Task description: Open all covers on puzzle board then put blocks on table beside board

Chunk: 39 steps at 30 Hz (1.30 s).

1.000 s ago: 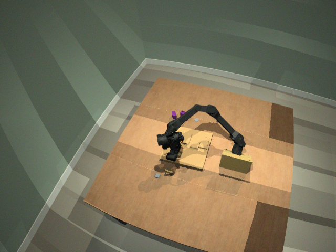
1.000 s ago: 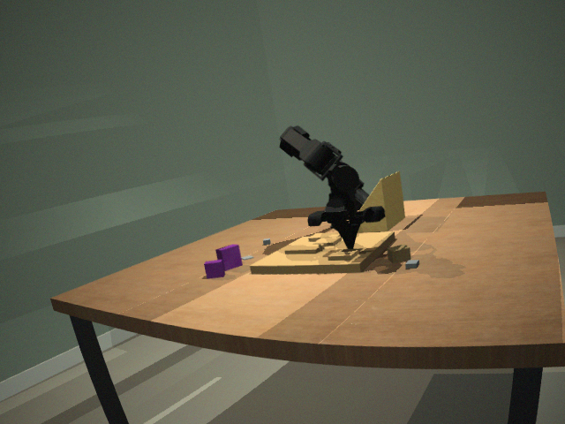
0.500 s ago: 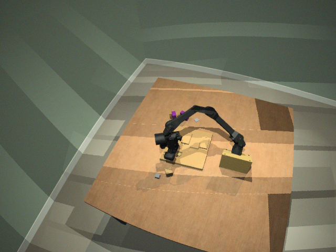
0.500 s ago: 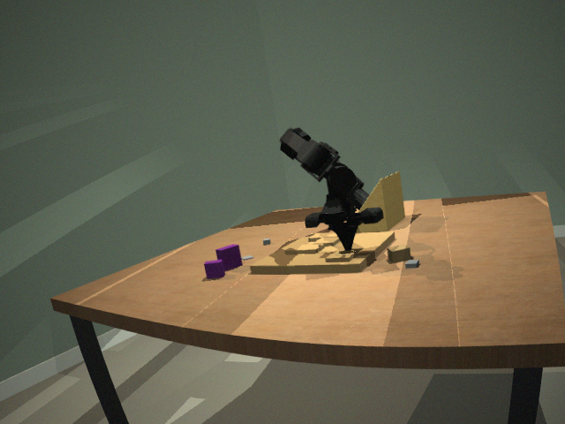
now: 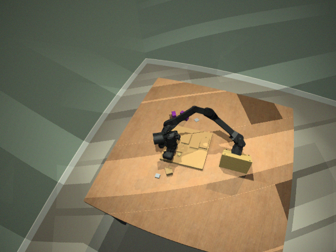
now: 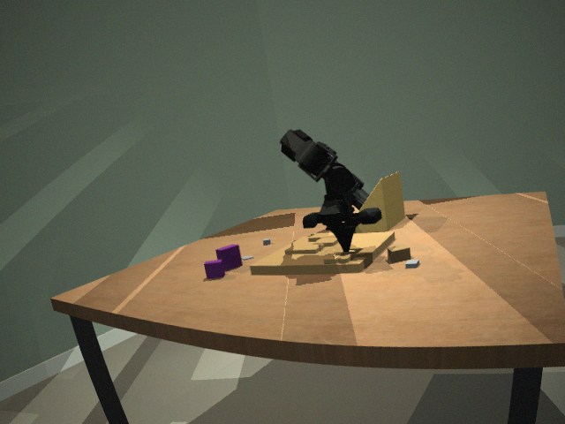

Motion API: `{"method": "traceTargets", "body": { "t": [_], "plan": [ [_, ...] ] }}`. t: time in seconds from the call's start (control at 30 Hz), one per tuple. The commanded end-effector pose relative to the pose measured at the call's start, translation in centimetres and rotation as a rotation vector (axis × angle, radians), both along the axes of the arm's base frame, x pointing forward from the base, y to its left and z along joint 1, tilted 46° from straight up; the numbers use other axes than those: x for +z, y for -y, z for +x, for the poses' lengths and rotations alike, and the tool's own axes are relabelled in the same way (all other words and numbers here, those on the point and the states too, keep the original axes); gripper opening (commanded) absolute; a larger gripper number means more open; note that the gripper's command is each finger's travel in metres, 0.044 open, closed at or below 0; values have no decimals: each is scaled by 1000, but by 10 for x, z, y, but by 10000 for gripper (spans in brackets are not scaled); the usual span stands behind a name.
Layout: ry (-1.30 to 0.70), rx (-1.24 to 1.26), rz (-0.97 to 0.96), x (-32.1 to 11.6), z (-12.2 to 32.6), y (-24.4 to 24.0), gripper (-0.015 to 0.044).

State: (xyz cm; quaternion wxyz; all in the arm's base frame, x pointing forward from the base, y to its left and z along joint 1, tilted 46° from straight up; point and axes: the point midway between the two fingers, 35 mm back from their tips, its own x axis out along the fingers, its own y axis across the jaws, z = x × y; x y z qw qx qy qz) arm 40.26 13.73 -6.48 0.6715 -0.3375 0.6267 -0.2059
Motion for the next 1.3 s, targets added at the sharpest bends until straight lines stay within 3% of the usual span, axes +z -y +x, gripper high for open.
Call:
{"method": "traceTargets", "body": {
  "t": [0.0,1.0,1.27],
  "plan": [
    [8,1,0,4,2,-4,0],
    [2,9,-3,30,3,-28,0],
    [-223,232,-46,63,-10,-7,0]
  ]
}}
